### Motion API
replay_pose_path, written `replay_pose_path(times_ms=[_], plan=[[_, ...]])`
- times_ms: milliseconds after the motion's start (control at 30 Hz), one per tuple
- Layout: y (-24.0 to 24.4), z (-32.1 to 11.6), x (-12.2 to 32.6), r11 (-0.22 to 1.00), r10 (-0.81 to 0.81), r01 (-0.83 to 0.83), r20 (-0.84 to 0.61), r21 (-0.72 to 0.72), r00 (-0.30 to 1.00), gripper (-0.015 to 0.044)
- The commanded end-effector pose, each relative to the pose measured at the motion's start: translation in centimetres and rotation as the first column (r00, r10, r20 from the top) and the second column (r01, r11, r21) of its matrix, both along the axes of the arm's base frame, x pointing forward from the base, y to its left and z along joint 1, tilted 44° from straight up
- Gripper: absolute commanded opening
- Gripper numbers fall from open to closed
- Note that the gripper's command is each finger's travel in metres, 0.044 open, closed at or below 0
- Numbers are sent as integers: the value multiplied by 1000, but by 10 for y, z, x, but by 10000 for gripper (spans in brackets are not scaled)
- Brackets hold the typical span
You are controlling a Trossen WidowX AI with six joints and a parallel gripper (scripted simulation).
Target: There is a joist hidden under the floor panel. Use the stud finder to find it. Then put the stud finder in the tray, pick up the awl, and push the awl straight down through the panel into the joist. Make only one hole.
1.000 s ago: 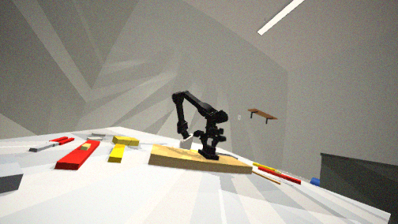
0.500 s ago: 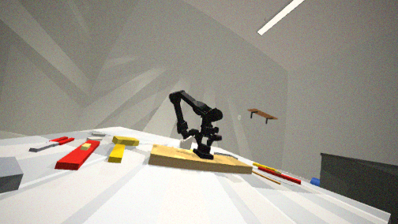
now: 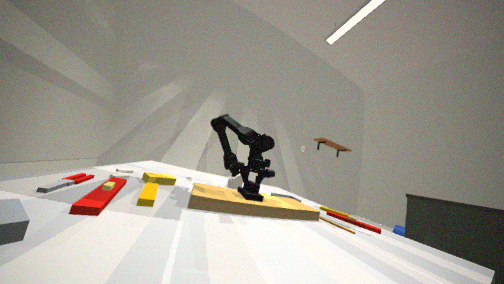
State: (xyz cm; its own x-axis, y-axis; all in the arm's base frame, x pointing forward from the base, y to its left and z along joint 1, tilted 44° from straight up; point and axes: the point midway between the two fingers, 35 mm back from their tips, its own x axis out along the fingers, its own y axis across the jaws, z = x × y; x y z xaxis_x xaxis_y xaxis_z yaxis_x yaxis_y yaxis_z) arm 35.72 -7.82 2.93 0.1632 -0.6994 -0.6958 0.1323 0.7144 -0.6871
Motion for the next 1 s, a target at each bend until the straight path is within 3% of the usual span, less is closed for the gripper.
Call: replay_pose_path(times_ms=[0, 967], plan=[[-7, 6, -1, 1000, 0, 0, -1, -2, 1000, 0], [-51, 48, -9, 1000, 0, 0, -1, -5, 1000, 0]])
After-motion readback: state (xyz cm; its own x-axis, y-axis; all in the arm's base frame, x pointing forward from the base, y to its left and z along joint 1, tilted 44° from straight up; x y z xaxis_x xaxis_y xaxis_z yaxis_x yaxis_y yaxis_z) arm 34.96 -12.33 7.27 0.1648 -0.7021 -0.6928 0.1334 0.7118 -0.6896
